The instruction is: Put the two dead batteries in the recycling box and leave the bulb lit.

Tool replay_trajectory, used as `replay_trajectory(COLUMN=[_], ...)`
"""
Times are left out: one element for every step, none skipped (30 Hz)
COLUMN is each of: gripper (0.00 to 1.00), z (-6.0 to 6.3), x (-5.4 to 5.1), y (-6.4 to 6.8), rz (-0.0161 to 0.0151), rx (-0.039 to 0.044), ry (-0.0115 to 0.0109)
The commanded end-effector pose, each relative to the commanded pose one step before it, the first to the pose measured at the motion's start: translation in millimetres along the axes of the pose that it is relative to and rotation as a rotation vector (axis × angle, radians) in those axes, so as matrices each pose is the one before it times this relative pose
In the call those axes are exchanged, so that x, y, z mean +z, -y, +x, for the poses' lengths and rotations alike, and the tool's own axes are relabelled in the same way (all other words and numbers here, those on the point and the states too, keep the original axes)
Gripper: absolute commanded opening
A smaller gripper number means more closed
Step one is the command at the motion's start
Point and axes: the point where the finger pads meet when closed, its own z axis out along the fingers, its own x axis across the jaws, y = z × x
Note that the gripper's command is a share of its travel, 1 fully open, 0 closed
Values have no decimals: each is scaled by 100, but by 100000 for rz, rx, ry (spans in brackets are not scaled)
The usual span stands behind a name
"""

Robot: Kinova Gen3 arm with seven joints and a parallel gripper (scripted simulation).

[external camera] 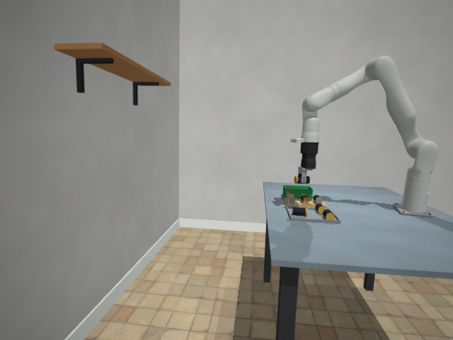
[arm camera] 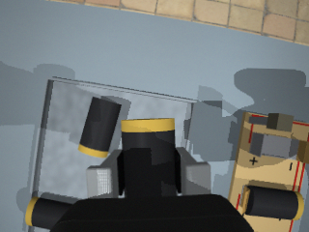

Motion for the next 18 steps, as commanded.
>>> replay_trajectory(gripper=[57, 57, 57, 57, 57, 57, 57, 57, 57, 57, 57, 57, 57, 57, 57, 57, 57, 57], z=[238, 0, 0, 0, 0, 0, 0, 0, 0, 0, 0, 0, 0, 0, 0, 0, 0, 0], x=[-129, 1, 0, 0, -1, -1, 1, 0, 0, 0, 0, 0, -1, 1, 1, 0, 0, -1], y=[48, 1, 0, 0, -1, -1, 1, 1, 0, -1, 0, 0, -1, 1, 1, 0, 0, -1], rz=[287, -2, -1, 1, 2, 2, -3, -2, 0, 2, 0, 0, 3, -2, -2, -1, 1, 3], rx=[-3084, -1794, -1814, -1832, -1850, -1867, -1884, -1899, -1913, -1925, 0, 0, -1937, -1951, -1962, -1970, -1978, -1984], ry=[87, 0, 0, 0, 0, 0, 1, 0, 0, 0, 0, 0, -1, 0, 1, 0, 0, -1])
